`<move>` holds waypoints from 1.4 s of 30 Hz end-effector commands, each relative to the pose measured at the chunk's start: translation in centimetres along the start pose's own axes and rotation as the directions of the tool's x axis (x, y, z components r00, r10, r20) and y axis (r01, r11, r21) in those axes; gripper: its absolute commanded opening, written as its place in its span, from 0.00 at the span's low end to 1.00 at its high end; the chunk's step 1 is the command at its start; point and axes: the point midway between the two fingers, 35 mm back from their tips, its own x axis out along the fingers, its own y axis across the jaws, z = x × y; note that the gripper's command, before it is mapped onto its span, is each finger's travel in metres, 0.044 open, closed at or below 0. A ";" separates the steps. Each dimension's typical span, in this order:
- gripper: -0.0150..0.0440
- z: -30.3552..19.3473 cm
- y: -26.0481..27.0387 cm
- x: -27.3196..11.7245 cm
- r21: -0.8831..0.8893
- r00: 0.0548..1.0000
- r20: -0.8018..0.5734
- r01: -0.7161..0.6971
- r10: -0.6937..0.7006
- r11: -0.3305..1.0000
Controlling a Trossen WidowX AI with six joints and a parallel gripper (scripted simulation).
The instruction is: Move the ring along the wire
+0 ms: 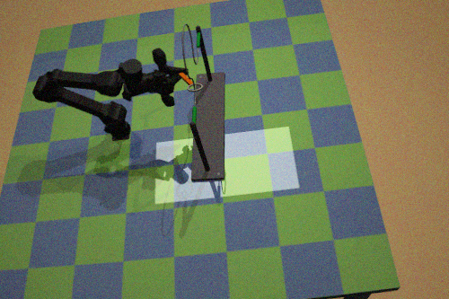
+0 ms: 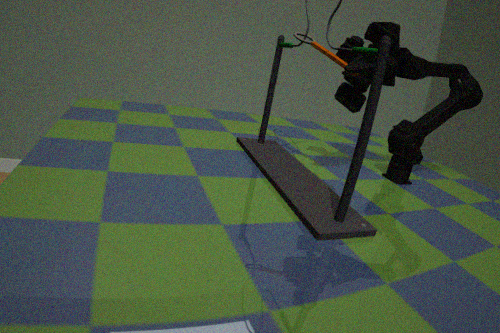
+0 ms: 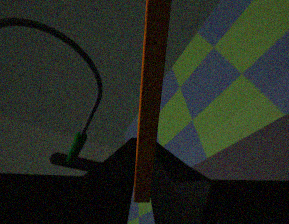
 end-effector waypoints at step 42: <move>0.00 1.1 6.2 -0.9 0.331 0.983 0.013 -0.180 0.186 0.926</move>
